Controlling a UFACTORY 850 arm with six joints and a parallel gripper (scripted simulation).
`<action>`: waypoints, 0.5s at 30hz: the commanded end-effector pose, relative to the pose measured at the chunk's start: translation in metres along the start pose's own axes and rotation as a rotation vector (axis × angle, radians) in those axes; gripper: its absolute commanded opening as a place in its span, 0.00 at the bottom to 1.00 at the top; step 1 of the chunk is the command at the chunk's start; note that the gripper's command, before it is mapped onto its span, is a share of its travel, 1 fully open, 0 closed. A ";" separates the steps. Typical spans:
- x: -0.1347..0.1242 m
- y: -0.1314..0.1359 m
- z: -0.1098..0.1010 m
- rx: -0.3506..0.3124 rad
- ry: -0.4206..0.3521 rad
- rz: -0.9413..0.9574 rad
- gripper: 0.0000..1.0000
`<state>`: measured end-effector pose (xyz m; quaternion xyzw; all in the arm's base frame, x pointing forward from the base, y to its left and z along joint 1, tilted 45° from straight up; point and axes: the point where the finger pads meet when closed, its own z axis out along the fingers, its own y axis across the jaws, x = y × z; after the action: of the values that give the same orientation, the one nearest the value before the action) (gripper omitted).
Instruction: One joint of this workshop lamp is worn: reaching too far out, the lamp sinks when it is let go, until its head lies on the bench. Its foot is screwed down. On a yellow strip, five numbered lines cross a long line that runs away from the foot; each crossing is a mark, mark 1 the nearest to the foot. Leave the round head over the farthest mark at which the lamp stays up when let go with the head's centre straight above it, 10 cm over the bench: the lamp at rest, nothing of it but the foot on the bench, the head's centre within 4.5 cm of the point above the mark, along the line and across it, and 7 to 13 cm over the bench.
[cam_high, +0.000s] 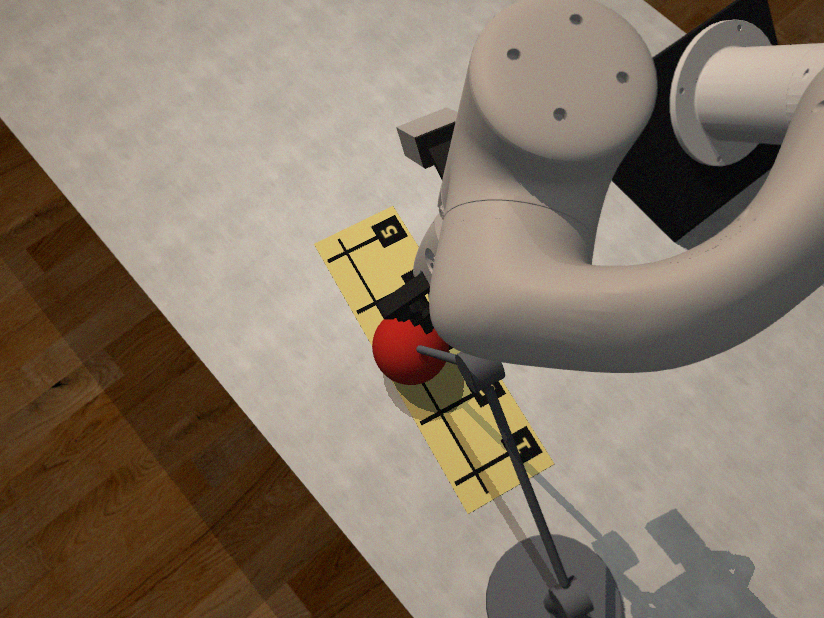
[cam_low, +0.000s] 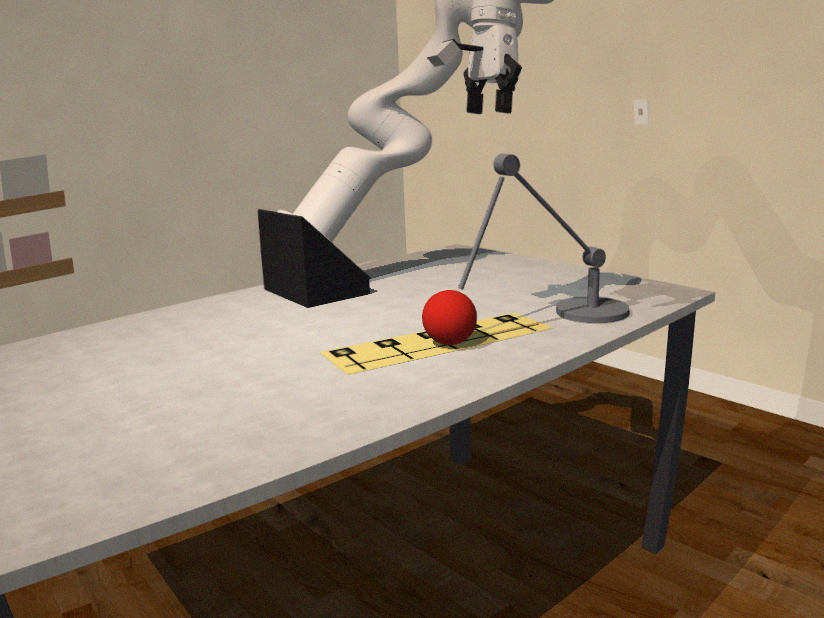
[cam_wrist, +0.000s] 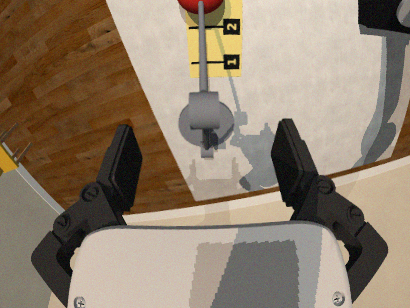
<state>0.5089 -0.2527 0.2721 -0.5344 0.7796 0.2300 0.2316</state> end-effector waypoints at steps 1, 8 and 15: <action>0.019 0.000 0.001 0.002 0.000 0.000 1.00; 0.039 0.000 0.004 0.002 0.000 0.000 1.00; 0.067 0.000 0.007 0.002 0.000 0.000 1.00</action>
<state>0.4925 -0.2862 0.2359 -0.5343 0.7797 0.2300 0.2316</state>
